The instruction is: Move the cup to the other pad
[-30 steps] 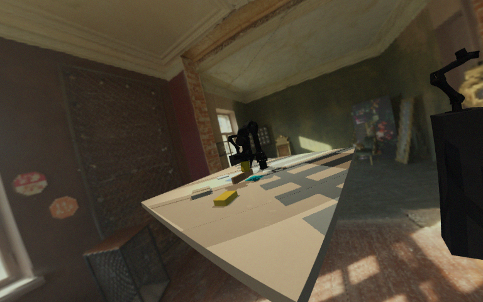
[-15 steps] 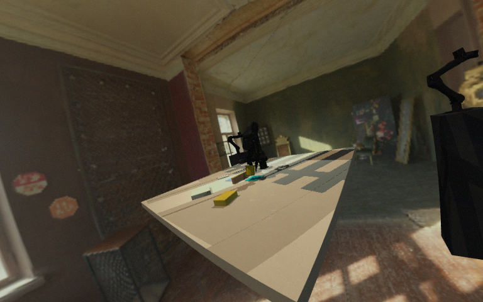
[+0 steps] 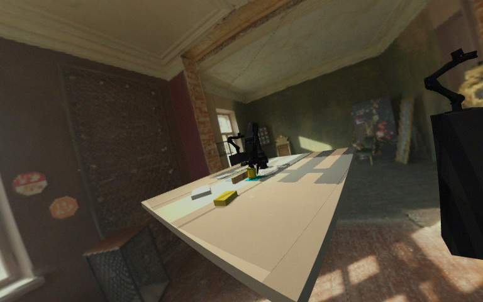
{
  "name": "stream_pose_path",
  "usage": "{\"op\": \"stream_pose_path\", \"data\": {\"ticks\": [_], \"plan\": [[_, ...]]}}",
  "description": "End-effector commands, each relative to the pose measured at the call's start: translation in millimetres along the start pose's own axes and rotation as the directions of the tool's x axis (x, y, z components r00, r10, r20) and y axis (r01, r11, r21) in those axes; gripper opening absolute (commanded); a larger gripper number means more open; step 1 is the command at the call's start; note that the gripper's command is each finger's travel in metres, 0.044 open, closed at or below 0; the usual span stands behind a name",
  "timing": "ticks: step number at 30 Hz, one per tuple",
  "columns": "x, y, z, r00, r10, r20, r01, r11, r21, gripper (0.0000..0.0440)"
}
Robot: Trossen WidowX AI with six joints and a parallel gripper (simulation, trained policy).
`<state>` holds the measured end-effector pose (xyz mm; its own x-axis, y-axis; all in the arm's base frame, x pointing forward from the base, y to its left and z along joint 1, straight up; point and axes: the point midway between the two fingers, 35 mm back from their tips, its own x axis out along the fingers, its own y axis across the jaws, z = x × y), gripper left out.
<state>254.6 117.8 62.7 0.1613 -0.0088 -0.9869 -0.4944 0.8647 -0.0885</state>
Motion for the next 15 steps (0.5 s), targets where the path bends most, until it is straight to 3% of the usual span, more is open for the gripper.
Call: {"op": "stream_pose_path", "data": {"ticks": [1,4,15], "plan": [[-1.7,-0.4,2.2,1.0,0.005,0.026,-0.005,1.0,0.015,0.0097],[-6.8,-0.7,6.8,0.998,0.014,0.061,-0.016,1.0,0.027,0.0148],[-23.4,1.3,0.2,0.992,0.049,0.112,-0.054,0.998,0.039,0.0183]]}}
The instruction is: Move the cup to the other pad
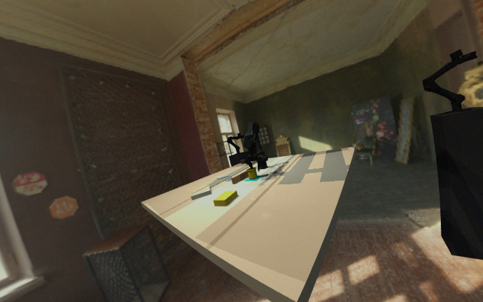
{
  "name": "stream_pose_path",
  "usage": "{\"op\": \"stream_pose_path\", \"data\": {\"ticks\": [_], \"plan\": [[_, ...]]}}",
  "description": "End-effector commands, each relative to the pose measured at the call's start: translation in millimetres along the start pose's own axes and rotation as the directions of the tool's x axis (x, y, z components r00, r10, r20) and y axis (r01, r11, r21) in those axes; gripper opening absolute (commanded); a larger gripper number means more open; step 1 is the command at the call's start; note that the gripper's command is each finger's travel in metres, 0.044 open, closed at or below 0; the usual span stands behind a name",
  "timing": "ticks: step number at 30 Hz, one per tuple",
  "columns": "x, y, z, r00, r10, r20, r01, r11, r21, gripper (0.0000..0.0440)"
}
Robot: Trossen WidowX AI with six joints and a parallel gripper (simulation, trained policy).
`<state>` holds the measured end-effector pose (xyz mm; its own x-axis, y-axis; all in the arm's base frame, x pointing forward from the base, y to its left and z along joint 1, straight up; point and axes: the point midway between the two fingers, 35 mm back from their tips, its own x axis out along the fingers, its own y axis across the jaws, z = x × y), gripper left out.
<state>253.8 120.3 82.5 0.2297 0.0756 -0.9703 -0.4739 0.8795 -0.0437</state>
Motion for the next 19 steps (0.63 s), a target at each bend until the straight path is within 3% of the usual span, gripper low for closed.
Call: {"op": "stream_pose_path", "data": {"ticks": [1,19], "plan": [[-5.8,0.8,-3.1,1.0,0.014,0.014,-0.015,1.0,0.011,0.0187],[-50.9,-0.1,0.4,0.99,0.037,0.14,-0.043,0.998,0.045,0.0294]]}}
